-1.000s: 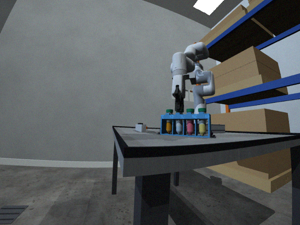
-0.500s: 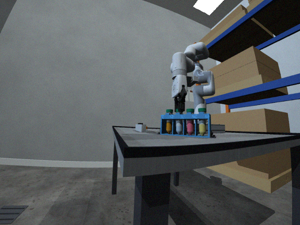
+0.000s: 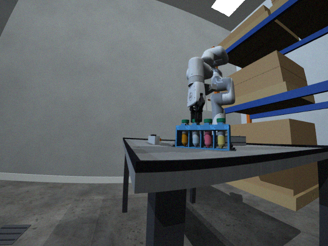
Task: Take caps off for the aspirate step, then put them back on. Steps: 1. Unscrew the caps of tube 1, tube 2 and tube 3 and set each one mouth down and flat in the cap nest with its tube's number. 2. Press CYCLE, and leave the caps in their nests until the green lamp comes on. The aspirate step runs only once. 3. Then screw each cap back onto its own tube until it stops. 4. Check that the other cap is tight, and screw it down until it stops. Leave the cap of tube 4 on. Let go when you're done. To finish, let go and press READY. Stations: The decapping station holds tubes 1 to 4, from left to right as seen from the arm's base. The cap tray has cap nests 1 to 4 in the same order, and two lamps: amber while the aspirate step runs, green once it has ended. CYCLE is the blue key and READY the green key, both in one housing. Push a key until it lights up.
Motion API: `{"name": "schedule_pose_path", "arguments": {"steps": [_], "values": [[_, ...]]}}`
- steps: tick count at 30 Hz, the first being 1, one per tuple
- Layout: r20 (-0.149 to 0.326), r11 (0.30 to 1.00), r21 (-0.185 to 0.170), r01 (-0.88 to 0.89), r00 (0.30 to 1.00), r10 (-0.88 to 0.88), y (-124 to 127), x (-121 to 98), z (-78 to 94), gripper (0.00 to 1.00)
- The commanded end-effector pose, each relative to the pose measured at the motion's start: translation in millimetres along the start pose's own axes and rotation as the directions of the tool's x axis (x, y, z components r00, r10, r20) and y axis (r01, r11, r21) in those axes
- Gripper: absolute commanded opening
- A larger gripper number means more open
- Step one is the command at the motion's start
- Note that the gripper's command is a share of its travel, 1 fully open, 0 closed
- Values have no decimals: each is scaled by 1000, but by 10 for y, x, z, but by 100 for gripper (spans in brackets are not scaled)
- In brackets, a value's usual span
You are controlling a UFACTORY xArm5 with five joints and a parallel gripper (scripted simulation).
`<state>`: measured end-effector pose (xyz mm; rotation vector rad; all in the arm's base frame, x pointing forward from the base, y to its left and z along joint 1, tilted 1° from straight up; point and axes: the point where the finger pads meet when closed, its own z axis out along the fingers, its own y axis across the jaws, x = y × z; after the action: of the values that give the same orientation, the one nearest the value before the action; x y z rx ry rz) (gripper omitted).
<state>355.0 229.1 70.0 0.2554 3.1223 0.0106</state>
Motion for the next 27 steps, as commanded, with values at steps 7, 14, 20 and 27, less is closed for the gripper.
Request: {"name": "schedule_pose_path", "arguments": {"steps": [7,14,20,27], "values": [[-8,989,-11,-149,989,149,8,-9,-10,0],[-10,925,-8,-380,925,380,8,-9,-8,0],[-11,782,-5,-623,782,623,8,-9,-6,0],[-12,583,-2,-812,583,812,8,-9,-3,0]]}}
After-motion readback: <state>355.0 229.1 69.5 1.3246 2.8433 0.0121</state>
